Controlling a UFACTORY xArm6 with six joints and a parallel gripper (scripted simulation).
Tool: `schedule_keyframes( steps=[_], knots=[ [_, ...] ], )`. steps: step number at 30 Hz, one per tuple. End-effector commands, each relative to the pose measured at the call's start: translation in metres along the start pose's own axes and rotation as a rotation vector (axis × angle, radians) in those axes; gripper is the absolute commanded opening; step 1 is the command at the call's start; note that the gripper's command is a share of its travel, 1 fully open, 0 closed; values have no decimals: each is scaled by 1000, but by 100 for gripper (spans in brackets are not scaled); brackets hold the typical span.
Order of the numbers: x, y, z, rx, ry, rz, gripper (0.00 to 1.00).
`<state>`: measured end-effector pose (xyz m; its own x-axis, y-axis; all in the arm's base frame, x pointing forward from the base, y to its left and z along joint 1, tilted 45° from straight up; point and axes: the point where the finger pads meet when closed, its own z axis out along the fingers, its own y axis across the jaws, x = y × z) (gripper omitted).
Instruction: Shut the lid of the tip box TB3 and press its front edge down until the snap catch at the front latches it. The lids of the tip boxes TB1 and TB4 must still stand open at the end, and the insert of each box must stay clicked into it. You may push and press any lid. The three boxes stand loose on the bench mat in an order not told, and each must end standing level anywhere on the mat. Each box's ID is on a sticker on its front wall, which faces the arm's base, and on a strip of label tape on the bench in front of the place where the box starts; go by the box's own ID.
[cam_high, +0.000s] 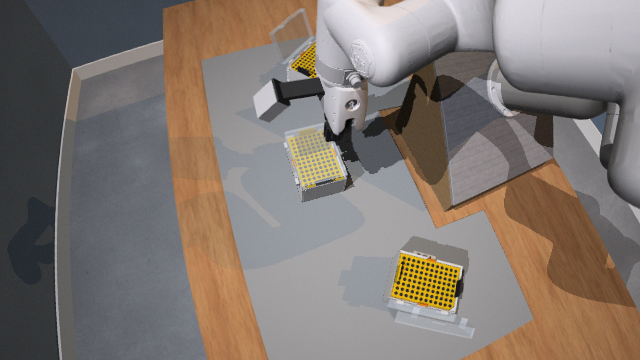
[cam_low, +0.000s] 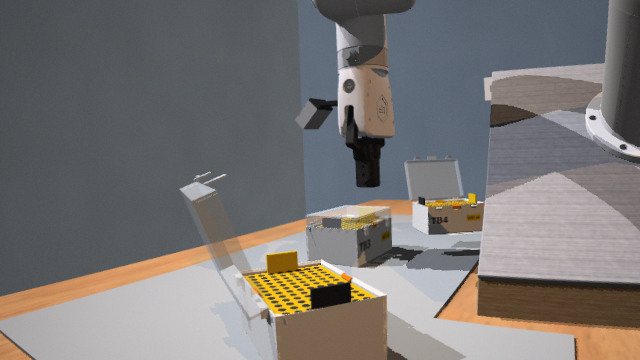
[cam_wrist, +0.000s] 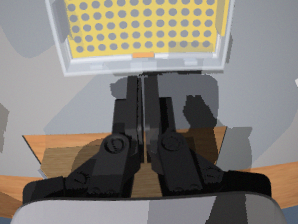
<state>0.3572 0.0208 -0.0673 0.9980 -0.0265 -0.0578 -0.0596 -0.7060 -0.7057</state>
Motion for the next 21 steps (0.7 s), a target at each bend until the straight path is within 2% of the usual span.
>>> schedule_keyframes(
  steps=[1,21],
  knots=[
    [1,0,-10,-1,3,-1,0],
    [1,0,-14,-1,3,-1,0]
  ],
)
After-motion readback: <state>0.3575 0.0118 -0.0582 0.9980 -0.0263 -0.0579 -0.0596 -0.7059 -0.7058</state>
